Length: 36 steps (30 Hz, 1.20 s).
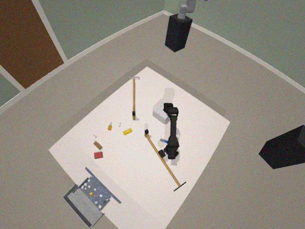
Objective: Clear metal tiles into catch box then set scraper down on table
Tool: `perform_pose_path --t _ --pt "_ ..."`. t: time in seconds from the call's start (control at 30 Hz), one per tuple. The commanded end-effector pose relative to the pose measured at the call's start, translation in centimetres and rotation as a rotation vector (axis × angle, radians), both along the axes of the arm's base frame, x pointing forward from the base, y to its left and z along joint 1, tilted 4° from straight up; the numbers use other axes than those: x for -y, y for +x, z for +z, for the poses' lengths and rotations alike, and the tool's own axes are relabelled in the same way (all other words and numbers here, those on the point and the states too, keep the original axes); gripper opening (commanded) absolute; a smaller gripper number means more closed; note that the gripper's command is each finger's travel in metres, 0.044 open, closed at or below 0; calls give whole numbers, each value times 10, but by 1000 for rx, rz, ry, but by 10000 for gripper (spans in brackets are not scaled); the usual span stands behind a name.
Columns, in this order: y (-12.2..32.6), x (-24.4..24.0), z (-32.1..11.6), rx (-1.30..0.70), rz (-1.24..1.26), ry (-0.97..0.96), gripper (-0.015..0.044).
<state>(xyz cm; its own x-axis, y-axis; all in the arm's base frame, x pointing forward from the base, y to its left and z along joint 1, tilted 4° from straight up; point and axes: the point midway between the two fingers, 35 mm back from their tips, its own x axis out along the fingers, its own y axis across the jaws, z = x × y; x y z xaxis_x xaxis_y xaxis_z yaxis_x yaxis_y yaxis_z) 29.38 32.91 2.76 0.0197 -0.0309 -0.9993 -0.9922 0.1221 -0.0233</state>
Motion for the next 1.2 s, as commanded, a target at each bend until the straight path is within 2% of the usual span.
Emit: perform_pose_path --t 0.0,1.17 --pt "0 3 -16 -4 5 -12 0" --pt "-4 13 -105 -4 5 -13 0"
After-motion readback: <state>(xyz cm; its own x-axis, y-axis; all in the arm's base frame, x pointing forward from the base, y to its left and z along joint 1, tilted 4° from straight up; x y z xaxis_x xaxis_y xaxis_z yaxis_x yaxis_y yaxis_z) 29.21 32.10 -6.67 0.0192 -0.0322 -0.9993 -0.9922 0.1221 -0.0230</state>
